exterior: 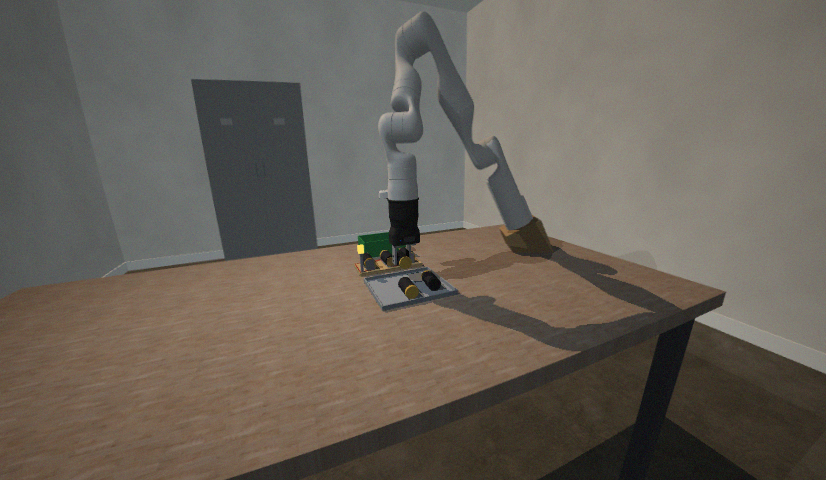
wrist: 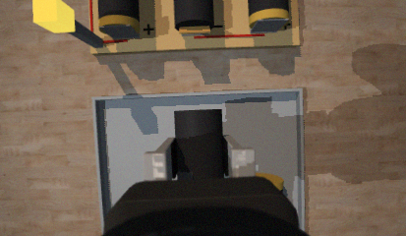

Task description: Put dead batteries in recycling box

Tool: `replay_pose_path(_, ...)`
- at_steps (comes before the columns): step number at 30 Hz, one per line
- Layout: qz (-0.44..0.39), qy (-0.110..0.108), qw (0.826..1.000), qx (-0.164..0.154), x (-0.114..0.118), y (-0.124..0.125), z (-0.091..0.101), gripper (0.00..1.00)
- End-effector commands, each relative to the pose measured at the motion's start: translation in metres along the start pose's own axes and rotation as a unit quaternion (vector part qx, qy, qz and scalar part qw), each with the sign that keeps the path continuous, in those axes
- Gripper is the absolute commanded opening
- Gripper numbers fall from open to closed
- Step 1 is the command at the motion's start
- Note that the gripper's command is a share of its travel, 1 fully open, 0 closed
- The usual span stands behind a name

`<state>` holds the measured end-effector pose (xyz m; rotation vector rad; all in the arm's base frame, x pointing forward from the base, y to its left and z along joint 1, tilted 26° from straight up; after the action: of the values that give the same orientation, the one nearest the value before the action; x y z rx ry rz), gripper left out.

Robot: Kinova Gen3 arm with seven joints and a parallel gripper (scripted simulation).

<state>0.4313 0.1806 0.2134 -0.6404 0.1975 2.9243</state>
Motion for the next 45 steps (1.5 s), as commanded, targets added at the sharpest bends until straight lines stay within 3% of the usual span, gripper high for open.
replay_pose_path(1, 0.0, 0.001, 1.0, -0.001, 0.0, 0.0, 0.001, 0.57)
replay_pose_path(5, 0.0, 0.001, 1.0, -0.001, 0.0, 0.0, -0.006, 0.57)
replay_pose_path(12, 0.0, 0.001, 1.0, -0.001, 0.0, 0.0, -0.037, 0.57)
replay_pose_path(28, 0.0, 0.001, 1.0, -0.001, 0.0, 0.0, -0.044, 0.57)
replay_pose_path(29, 0.0, 0.001, 1.0, -0.001, 0.0, 0.0, -0.044, 0.9)
replay_pose_path(45, 0.0, 0.001, 1.0, -0.001, 0.0, 0.0, -0.044, 0.9)
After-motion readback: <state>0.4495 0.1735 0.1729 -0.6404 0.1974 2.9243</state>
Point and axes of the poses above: the point where the finger pads meet when closed, its own z axis back along the fingers, its own x axis across the jaws, y = z × x, the point moved 6 cm from there along z, back along the fingers, and after that the axes turned 14 degrees about -z, right-handed, at the moved point
